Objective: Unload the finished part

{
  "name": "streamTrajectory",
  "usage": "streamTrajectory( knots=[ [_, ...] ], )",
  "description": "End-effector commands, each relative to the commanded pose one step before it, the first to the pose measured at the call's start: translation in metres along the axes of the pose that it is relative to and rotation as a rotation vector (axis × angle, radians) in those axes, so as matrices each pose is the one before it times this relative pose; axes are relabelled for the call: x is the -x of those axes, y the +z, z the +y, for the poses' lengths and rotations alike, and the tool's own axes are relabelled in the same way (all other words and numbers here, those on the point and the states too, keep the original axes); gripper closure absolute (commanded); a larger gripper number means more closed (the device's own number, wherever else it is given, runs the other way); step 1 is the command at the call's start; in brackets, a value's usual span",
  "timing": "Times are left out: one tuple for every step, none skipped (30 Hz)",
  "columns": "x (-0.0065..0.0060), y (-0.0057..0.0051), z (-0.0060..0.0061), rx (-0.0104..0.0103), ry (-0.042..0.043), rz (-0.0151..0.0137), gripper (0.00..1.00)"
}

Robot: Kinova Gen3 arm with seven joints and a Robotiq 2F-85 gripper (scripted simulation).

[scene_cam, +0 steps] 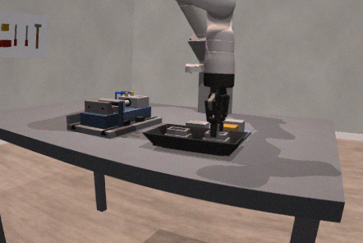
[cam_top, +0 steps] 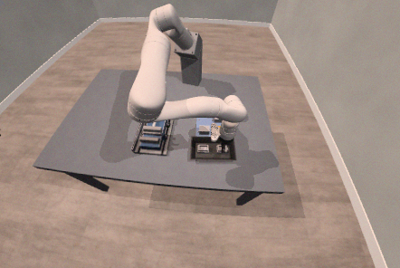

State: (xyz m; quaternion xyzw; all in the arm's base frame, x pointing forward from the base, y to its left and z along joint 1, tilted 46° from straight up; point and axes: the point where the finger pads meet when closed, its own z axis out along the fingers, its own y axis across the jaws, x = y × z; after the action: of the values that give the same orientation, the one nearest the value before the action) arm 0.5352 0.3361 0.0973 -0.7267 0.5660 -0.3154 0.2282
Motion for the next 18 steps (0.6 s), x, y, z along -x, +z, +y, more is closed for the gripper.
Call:
streamTrajectory(
  knots=[
    [0.00058, -0.00082, -0.00065, -0.00139, -0.00016, -0.00118, 1.0],
    [0.0, 0.0, 0.0, 0.0, 0.0, 0.0, 1.0],
    [0.0, 0.0, 0.0, 0.0, 0.0, 0.0, 0.33],
    [0.0, 0.0, 0.0, 0.0, 0.0, 0.0, 0.33],
    [0.0, 0.0, 0.0, 0.0, 0.0, 0.0, 0.33],
    [0.0, 0.0, 0.0, 0.0, 0.0, 0.0, 0.33],
    [0.0, 0.0, 0.0, 0.0, 0.0, 0.0, 0.33],
    [0.0, 0.0, 0.0, 0.0, 0.0, 0.0, 0.33],
    [0.0, 0.0, 0.0, 0.0, 0.0, 0.0, 0.33],
    [0.0, 0.0, 0.0, 0.0, 0.0, 0.0, 0.33],
    [0.0, 0.0, 0.0, 0.0, 0.0, 0.0, 0.33],
    [0.0, 0.0, 0.0, 0.0, 0.0, 0.0, 0.33],
    [0.0, 0.0, 0.0, 0.0, 0.0, 0.0, 0.33],
    [0.0, 0.0, 0.0, 0.0, 0.0, 0.0, 0.33],
    [0.0, 0.0, 0.0, 0.0, 0.0, 0.0, 0.33],
    [0.0, 0.0, 0.0, 0.0, 0.0, 0.0, 0.33],
    [0.0, 0.0, 0.0, 0.0, 0.0, 0.0, 0.33],
    [0.0, 0.0, 0.0, 0.0, 0.0, 0.0, 0.33]
  ],
)
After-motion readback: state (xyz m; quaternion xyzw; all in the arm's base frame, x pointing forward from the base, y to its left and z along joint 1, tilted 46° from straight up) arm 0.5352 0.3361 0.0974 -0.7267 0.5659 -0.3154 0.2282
